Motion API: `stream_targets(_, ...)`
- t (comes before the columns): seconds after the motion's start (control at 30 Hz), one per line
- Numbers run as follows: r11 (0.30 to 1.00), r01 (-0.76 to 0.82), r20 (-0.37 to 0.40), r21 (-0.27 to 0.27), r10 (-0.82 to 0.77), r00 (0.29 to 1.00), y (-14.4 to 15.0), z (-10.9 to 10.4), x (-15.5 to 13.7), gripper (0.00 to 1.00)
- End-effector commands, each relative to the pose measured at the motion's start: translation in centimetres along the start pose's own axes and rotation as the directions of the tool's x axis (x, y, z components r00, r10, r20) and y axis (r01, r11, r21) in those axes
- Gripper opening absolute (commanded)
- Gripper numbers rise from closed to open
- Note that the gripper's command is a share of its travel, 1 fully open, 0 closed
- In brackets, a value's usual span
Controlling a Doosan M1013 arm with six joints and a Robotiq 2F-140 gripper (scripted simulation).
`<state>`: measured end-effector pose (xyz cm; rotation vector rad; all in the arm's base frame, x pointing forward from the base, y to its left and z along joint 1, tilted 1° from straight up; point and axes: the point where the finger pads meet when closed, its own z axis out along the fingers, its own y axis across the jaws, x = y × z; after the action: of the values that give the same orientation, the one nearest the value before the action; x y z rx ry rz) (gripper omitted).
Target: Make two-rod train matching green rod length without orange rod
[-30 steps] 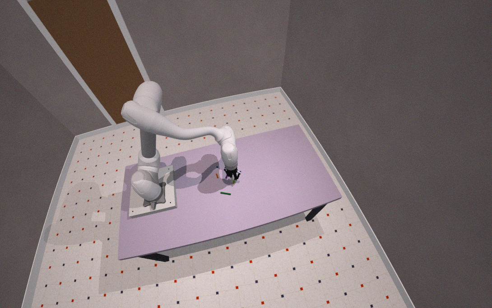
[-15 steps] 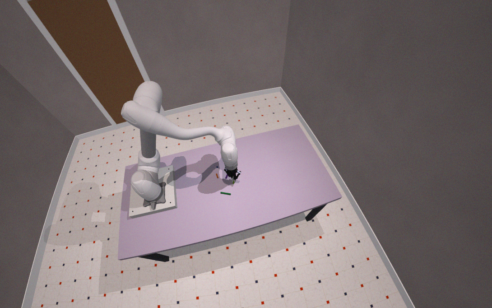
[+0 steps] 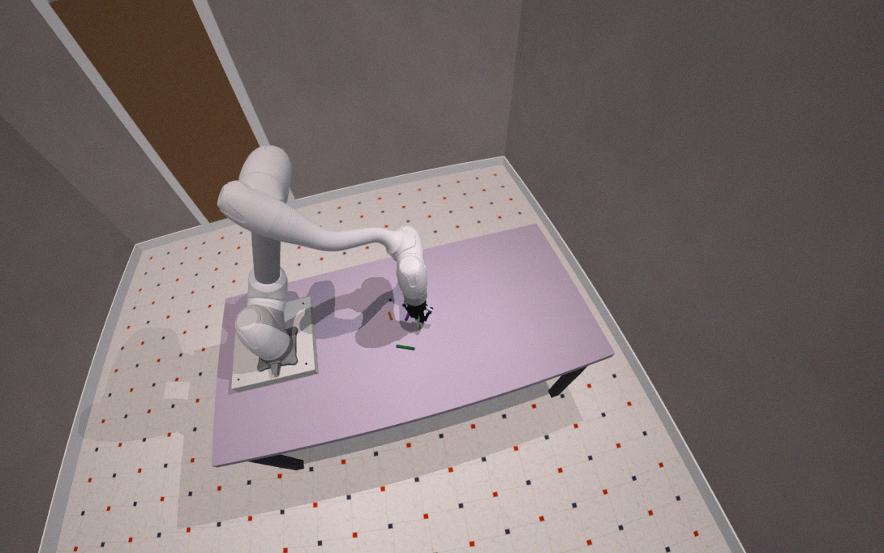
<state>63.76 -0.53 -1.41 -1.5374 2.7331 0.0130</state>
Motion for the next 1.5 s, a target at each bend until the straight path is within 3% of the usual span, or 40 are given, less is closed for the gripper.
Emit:
stream_targets(0.0,1.000,0.000,0.000,0.000,0.000,1.000,0.0,0.0,0.0,0.03)
stream_targets(0.57,1.000,0.000,0.000,0.000,0.000,1.000,0.0,-0.3,0.0,0.03)
stream_targets(0.83,1.000,0.000,0.000,0.000,0.000,1.000,0.0,-4.7,0.0,0.03)
stream_targets(0.9,1.000,0.000,0.000,0.000,0.000,1.000,0.0,-4.7,0.0,0.03)
stream_targets(1.13,1.000,0.000,0.000,0.000,0.000,1.000,0.0,-9.3,0.0,0.03)
stream_targets(1.47,1.000,0.000,0.000,0.000,0.000,1.000,0.0,-10.0,0.0,0.03)
